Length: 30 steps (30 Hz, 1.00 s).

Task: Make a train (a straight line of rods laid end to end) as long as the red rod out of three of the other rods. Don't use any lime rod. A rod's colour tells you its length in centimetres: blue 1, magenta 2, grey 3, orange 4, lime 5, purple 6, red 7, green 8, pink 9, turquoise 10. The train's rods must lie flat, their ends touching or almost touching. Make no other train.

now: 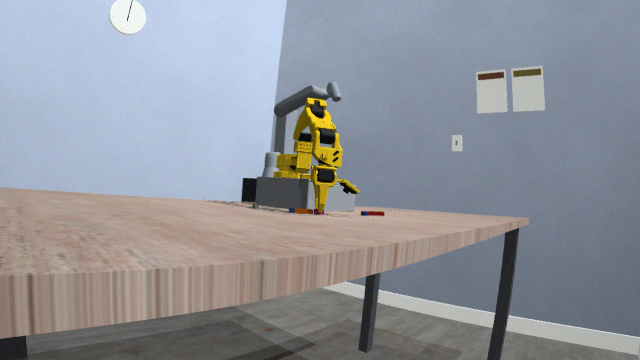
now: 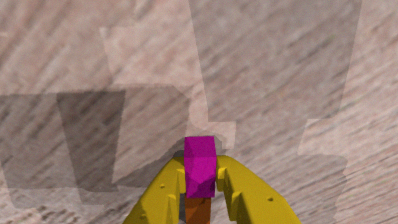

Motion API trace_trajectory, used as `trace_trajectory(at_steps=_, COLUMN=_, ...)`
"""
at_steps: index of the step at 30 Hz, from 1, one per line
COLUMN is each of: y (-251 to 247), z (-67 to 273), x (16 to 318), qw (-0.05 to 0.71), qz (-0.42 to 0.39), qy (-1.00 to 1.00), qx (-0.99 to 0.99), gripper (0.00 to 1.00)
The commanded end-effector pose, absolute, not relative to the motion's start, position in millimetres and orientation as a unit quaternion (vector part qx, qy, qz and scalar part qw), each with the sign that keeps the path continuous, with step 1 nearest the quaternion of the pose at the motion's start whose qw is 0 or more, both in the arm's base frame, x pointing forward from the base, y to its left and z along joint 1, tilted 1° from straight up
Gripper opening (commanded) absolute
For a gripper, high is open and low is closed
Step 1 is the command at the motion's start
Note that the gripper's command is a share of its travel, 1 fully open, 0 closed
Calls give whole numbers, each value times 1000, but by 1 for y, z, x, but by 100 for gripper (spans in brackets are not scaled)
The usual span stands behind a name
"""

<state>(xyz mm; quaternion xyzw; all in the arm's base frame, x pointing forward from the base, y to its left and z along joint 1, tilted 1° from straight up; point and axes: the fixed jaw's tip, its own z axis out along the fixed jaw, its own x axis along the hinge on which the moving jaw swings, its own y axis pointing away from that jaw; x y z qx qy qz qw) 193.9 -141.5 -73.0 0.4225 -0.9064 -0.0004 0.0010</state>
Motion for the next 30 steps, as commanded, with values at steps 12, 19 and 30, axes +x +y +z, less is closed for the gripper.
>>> trace_trajectory(at_steps=12, y=-141, z=-76, x=190, qw=4, qz=-7, qy=-906, qx=423, gripper=0)
trace_trajectory(at_steps=19, y=-142, z=-76, x=188, qw=4, qz=-8, qy=-908, qx=420, gripper=0)
trace_trajectory(at_steps=30, y=-142, z=-76, x=188, qw=4, qz=-8, qy=-908, qx=420, gripper=0)
